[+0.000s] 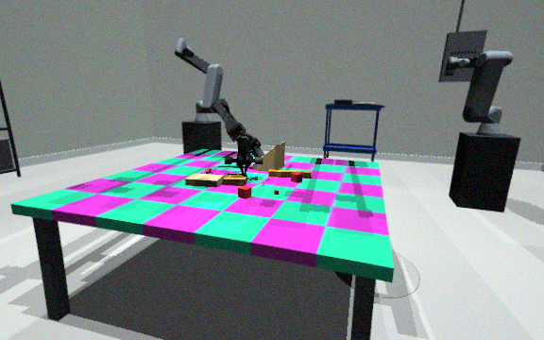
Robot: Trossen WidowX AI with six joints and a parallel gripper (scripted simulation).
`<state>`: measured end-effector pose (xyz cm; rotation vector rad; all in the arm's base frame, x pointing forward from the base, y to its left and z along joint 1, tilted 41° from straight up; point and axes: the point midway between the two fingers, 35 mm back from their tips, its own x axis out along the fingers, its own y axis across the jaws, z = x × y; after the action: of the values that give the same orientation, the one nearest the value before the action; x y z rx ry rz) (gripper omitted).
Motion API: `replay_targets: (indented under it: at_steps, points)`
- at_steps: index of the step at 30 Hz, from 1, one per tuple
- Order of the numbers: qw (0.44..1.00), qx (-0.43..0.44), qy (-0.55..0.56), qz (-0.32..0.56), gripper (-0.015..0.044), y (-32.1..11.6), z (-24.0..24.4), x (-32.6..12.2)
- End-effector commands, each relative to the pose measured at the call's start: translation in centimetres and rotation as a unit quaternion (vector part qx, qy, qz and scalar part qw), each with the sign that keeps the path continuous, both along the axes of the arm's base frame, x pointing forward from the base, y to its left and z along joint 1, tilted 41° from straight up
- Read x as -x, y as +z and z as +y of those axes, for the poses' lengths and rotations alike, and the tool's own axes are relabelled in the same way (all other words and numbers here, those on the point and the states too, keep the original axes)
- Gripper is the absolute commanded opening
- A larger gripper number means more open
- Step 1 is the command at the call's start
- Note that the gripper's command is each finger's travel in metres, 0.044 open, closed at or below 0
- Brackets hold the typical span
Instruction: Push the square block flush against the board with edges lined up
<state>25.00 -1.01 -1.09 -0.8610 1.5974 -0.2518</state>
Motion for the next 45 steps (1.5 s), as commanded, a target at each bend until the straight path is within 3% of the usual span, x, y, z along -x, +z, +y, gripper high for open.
replay_targets:
  at_steps: [1, 30, 45]
  points:
    - [1.0, 0.003, 0.001, 0.002, 0.0, -0.2, 0.0, -0.4]
    - [1.0, 0.002, 0.001, 0.001, 0.0, -0.5, 0.6, -2.6]
    - [1.0, 0.003, 0.001, 0.002, 0.0, -0.1, -0.1, -0.8]
